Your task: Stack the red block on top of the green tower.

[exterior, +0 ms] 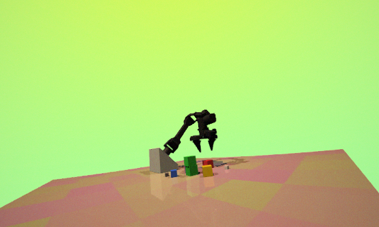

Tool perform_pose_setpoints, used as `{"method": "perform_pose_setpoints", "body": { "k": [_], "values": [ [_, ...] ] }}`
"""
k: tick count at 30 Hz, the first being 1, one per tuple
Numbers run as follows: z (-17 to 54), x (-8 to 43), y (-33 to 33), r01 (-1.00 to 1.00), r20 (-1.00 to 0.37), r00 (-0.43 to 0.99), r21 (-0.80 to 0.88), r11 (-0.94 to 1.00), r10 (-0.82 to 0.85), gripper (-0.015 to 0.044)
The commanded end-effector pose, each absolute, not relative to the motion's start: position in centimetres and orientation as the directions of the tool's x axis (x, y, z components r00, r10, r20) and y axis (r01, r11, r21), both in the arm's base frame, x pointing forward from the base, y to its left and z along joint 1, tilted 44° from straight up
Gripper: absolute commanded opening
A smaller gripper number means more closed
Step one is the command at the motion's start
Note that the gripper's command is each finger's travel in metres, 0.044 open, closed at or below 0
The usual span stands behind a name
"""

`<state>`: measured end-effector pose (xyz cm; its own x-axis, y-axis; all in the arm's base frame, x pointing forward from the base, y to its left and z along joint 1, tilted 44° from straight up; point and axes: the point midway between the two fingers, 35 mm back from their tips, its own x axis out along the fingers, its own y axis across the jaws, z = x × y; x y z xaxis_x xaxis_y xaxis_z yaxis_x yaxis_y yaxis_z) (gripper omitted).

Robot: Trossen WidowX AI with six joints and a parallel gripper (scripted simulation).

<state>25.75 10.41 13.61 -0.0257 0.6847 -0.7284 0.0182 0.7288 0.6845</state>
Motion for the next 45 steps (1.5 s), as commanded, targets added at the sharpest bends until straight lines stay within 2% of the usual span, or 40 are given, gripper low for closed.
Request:
{"method": "perform_pose_setpoints", "body": {
  "k": [1, 45],
  "values": [
    [11.5, 25.4, 12.5, 0.026, -0.723, -0.034, 0.69, 0.723, 0.69, 0.044],
    [7.5, 25.1, 16.6, 0.026, -0.72, -0.034, 0.692, 0.721, 0.693, 0.044]
  ]
}}
